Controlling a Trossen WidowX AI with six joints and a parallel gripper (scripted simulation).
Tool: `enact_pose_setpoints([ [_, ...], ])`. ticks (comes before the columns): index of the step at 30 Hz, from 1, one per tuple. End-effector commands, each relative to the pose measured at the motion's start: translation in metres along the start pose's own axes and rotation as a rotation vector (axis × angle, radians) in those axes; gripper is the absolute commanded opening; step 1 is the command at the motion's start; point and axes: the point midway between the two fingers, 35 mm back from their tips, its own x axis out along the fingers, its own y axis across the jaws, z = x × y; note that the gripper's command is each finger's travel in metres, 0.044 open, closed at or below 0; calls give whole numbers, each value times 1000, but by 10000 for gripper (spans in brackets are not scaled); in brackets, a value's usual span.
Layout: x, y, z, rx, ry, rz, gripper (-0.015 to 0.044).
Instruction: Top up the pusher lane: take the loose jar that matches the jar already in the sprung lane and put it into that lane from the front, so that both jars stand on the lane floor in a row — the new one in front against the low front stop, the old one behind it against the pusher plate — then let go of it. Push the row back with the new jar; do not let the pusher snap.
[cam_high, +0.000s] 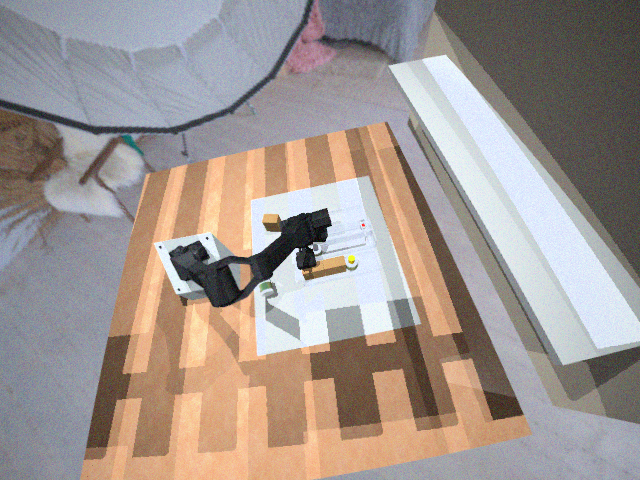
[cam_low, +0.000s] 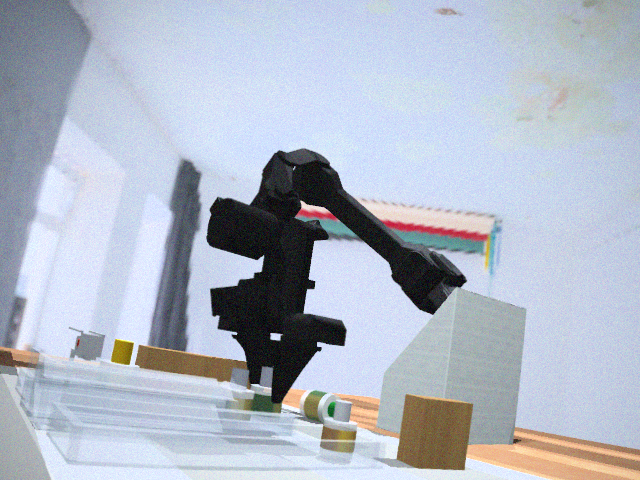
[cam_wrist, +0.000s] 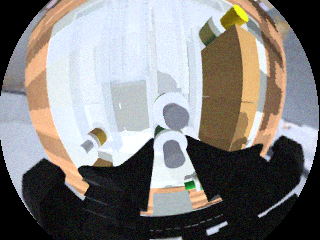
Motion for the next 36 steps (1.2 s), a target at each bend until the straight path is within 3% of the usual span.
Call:
enact_pose_setpoints([
  [1,1,-1,3,8,-11,-7,0],
  [36,7,-1,-1,8,-11,-8,0],
])
